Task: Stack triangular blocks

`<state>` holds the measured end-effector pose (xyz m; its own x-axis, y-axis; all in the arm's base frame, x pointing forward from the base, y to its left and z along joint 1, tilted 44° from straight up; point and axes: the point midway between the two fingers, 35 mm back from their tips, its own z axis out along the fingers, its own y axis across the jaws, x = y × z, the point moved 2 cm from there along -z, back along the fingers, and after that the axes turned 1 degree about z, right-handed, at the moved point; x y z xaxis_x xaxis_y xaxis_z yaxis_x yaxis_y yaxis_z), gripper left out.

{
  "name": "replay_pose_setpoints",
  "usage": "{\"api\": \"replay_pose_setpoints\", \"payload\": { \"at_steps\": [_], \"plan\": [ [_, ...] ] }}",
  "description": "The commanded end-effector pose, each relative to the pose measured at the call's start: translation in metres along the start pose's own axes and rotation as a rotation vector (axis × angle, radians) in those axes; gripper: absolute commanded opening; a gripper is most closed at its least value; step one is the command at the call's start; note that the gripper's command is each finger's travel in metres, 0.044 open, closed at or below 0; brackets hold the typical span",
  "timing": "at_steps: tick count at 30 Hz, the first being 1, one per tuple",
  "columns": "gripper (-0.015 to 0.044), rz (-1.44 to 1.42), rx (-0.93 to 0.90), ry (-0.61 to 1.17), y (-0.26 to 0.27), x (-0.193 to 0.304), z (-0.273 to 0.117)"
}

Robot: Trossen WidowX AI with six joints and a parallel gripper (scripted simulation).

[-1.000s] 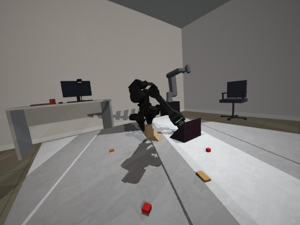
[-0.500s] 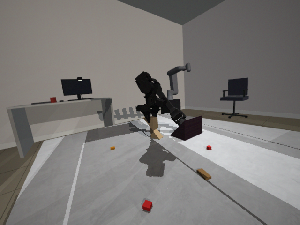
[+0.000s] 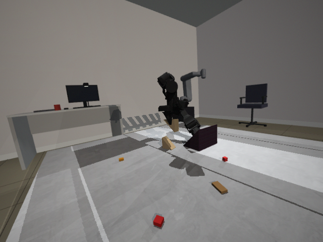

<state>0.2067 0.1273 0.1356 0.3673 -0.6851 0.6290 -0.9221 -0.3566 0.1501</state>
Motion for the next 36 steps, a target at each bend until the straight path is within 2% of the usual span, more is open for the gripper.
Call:
{"api": "replay_pose_setpoints", "payload": {
  "at_steps": [1, 9, 24, 36],
  "plan": [
    [0.0, -0.003, 0.005, -0.008, 0.016, -0.004, -0.004],
    [0.0, -0.008, 0.014, -0.012, 0.036, -0.006, -0.005],
    [0.0, 0.025, -0.086, 0.034, 0.037, 0.021, 0.059],
    [0.0, 0.028, -0.096, 0.039, 0.042, 0.037, 0.092]
  ]
}}
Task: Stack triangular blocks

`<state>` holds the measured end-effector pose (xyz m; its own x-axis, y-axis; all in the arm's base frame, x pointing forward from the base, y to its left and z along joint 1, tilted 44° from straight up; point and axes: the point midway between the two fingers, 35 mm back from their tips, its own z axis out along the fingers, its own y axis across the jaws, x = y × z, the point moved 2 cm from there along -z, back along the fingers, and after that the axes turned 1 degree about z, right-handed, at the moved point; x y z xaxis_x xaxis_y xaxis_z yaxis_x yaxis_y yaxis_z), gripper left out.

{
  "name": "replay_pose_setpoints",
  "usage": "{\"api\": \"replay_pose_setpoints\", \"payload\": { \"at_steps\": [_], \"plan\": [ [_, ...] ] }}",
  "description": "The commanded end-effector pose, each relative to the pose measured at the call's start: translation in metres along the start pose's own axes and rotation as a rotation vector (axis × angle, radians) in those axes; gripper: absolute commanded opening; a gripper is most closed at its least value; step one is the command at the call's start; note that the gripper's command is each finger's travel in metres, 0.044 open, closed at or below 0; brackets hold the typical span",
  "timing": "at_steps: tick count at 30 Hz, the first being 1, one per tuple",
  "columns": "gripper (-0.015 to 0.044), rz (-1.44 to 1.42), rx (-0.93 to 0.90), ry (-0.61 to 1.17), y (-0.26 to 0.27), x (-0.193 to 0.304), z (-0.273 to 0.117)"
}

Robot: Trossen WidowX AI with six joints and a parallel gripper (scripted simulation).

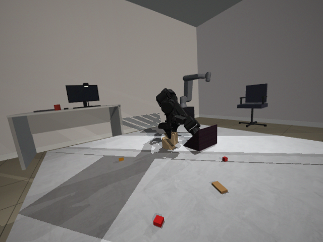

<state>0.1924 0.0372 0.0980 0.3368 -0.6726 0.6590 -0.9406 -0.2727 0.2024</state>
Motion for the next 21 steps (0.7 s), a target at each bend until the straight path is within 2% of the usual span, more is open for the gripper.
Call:
{"api": "replay_pose_setpoints", "payload": {
  "at_steps": [1, 21],
  "plan": [
    [0.0, -0.002, 0.0, 0.006, 0.0016, 0.0046, 0.0084],
    [0.0, -0.005, 0.004, 0.007, 0.0015, 0.0059, 0.0082]
  ]
}}
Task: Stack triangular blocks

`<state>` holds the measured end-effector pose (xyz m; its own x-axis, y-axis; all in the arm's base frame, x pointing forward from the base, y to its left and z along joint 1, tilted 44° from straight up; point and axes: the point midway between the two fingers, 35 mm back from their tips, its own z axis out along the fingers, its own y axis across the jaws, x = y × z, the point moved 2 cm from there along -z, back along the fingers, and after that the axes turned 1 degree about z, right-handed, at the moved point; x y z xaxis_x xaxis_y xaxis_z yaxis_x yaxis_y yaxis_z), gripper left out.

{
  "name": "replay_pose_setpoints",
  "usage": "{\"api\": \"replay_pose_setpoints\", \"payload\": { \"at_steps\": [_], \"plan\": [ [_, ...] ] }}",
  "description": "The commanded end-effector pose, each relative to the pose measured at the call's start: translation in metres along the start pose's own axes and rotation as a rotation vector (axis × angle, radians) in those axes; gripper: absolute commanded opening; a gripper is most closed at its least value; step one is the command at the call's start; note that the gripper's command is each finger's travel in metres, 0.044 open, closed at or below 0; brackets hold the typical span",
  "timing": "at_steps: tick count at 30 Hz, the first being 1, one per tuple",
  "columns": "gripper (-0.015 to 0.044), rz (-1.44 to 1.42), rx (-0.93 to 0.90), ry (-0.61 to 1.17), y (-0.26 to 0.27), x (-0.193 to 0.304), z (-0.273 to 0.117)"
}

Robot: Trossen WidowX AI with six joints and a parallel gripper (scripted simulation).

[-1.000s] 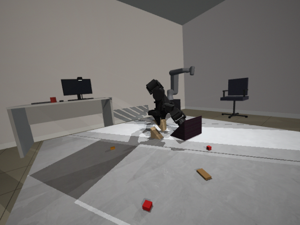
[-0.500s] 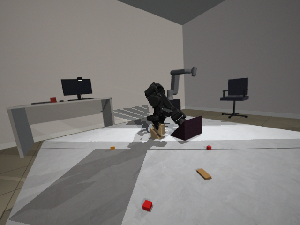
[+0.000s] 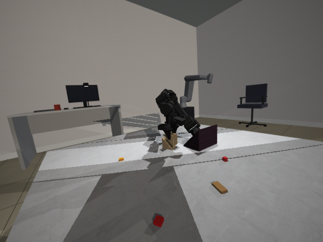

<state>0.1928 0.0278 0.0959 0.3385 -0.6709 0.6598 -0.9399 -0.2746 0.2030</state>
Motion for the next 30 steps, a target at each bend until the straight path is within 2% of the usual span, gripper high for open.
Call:
{"api": "replay_pose_setpoints", "payload": {
  "at_steps": [1, 30],
  "plan": [
    [0.0, -0.004, 0.003, 0.006, 0.0, 0.001, 0.0],
    [0.0, -0.003, 0.004, 0.006, 0.0, 0.008, 0.016]
  ]
}}
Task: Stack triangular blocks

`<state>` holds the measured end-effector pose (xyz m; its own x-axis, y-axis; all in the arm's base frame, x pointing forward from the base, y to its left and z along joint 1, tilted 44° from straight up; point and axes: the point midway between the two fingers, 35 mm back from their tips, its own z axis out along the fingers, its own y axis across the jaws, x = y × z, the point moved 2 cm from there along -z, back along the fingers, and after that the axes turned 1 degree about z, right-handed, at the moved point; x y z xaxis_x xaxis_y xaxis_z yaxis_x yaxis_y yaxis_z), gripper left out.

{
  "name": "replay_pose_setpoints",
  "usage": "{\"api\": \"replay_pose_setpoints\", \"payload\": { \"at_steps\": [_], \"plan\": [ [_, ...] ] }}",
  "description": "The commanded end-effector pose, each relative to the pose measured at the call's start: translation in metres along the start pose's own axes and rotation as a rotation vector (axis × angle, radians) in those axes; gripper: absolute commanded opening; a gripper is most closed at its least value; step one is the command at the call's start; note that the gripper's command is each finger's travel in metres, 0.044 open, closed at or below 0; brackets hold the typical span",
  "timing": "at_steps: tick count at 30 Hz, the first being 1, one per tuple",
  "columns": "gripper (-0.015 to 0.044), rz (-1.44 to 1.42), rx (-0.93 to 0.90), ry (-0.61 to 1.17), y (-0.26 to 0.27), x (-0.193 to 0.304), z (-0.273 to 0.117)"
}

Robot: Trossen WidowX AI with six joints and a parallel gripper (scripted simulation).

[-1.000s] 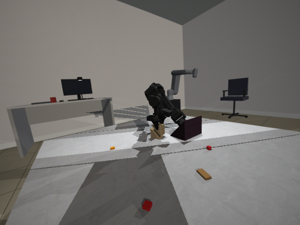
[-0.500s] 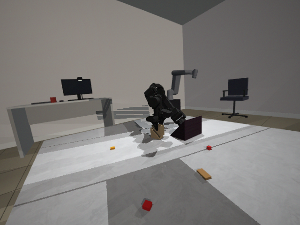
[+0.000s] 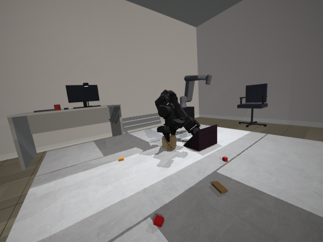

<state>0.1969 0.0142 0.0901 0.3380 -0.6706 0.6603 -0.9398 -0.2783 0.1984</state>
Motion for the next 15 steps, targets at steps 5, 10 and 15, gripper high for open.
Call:
{"api": "replay_pose_setpoints", "payload": {
  "at_steps": [5, 10, 15],
  "plan": [
    [0.0, -0.003, -0.002, 0.006, 0.0012, 0.0026, 0.0052],
    [0.0, -0.003, -0.001, 0.007, 0.0015, 0.0041, 0.0078],
    [0.0, -0.003, -0.001, 0.007, 0.0015, 0.0043, 0.0081]
  ]
}}
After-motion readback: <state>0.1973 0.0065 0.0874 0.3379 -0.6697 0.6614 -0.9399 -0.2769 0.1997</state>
